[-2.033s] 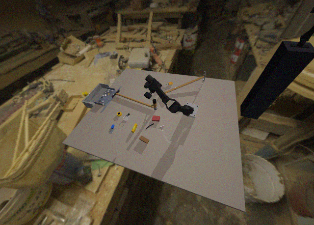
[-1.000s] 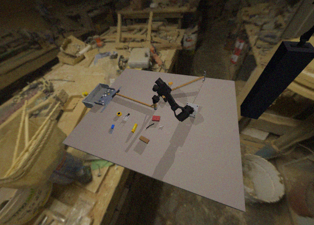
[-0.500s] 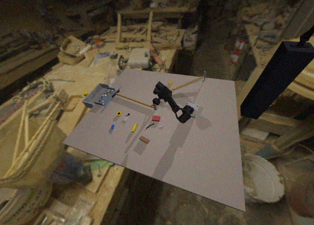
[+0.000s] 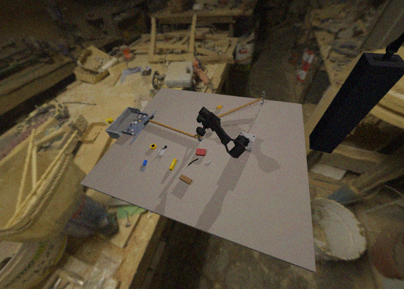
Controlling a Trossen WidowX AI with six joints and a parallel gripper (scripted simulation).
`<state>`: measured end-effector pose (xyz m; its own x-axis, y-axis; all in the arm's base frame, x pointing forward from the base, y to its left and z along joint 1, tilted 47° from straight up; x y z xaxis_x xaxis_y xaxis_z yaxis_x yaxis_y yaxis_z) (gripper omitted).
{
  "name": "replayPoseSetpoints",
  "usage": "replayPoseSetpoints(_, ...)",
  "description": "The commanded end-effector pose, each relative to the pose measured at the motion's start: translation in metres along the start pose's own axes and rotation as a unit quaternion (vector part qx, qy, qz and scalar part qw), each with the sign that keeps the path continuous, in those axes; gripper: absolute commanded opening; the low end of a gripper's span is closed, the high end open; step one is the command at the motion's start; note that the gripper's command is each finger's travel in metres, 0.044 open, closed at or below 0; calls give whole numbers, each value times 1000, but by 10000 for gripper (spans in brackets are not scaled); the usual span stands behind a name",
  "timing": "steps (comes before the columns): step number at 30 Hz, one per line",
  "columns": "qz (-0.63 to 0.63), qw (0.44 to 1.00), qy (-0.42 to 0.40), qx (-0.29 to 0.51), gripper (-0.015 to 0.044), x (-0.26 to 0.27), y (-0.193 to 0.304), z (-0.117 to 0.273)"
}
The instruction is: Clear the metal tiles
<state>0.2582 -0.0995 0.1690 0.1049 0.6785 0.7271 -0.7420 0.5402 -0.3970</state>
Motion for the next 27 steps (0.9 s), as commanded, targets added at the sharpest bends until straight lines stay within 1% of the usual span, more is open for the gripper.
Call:
replayPoseSetpoints(1,-6,1000,2,6,440,-3,3,-10)
replayPoseSetpoints(27,-6,1000,1,5,440,-2,3,-52)
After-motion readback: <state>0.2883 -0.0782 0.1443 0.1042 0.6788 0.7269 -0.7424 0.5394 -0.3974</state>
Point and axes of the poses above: the point midway between the two fingers, 35 mm back from their tips, its own z axis back along the fingers, its own x axis across the jaws, y = z × x, the point moved 8 cm from there along z, back along the fingers, and after that the axes turned 1 degree about -z, right-handed, at the moved point
